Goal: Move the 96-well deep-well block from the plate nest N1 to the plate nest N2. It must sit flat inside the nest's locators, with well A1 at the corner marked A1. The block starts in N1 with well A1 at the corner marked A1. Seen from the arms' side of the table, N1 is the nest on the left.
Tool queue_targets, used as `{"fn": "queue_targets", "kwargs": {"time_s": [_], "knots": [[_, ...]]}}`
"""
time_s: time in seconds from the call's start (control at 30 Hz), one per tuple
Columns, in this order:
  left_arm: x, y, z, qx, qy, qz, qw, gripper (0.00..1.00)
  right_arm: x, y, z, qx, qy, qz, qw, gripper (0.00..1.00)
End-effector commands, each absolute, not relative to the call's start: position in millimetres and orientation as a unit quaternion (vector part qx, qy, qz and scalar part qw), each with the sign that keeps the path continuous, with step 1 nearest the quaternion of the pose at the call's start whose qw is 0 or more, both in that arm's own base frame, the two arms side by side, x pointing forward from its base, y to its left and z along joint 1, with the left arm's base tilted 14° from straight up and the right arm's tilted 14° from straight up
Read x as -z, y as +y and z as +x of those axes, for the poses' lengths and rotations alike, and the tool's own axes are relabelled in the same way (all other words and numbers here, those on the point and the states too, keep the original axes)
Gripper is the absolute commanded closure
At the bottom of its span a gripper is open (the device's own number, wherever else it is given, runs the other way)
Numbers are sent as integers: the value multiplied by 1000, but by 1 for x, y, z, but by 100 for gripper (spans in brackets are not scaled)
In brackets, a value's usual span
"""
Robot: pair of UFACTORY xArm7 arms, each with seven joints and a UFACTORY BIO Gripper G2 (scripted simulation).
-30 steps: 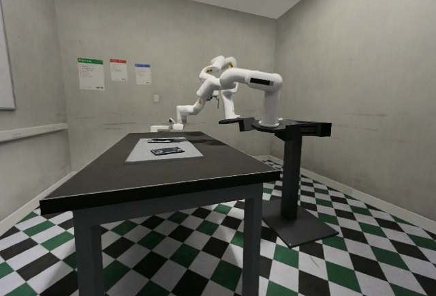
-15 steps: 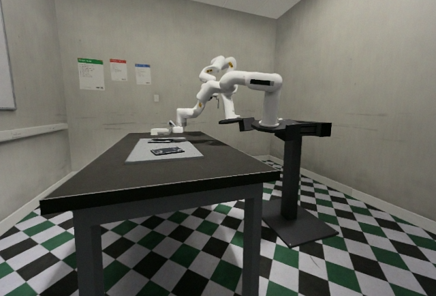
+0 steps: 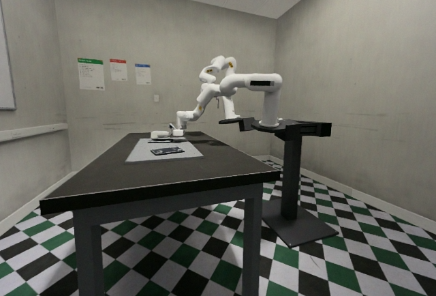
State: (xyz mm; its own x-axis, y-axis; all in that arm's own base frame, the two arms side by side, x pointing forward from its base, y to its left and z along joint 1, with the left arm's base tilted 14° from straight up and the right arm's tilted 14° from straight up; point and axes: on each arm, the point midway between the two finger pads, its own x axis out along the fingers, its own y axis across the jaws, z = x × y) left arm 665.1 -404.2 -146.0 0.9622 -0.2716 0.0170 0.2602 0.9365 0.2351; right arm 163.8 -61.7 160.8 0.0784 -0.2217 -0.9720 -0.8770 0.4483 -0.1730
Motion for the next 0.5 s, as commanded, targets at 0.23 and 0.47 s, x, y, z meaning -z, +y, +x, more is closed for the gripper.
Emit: {"fn": "queue_targets", "kwargs": {"time_s": [0.23,0.47], "knots": [[153,-405,668,135,-28,114,984,100,-161,-61,164,-280,618,-445,585,0],[153,-405,668,135,-28,114,984,100,-161,-61,164,-280,618,-445,585,0]]}}
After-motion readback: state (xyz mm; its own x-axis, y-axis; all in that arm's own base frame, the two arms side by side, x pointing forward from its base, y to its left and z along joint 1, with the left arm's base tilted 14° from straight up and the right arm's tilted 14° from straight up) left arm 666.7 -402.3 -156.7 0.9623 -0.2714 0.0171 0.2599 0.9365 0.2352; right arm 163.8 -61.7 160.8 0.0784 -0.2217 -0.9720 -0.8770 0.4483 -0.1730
